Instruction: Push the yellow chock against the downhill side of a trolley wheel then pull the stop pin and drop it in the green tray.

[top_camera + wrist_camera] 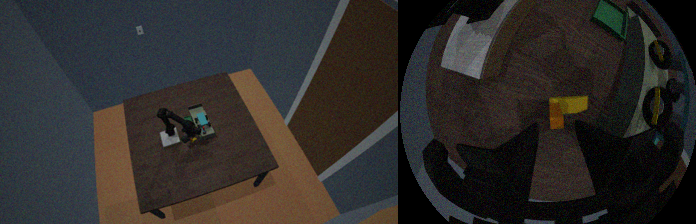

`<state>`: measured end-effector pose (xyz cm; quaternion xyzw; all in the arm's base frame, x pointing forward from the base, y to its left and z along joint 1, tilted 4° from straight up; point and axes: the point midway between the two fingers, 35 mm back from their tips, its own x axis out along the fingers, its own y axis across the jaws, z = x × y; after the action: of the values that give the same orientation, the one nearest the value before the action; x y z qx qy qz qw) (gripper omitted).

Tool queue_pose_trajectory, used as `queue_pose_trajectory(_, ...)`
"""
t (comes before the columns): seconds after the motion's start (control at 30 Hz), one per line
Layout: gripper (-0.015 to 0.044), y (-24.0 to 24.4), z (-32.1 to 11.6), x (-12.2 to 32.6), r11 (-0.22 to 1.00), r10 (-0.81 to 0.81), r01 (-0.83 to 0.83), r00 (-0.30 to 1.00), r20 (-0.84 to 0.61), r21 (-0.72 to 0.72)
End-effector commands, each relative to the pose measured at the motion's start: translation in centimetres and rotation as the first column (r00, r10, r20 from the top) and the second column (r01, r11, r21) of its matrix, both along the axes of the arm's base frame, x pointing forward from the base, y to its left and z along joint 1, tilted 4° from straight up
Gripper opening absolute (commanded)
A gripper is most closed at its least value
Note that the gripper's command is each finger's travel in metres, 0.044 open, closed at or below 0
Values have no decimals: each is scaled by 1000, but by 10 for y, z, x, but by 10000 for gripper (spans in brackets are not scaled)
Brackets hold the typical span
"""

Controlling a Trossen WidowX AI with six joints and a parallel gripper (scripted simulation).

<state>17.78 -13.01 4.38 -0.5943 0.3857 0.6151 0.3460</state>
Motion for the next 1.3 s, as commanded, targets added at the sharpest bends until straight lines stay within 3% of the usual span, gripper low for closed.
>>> queue_pose_trajectory(0.0,190,1,-7,0,1000,4,-4,1000,0,6)
queue_pose_trajectory(0.93,190,0,-42,-3,1000,4,-4,1000,0,6)
queue_pose_trajectory(1.1,59,-1,-39,-3,1000,0,0,1000,-1,1)
queue_pose_trajectory(1.27,25,-1,-39,-3,1000,0,0,1000,-1,1)
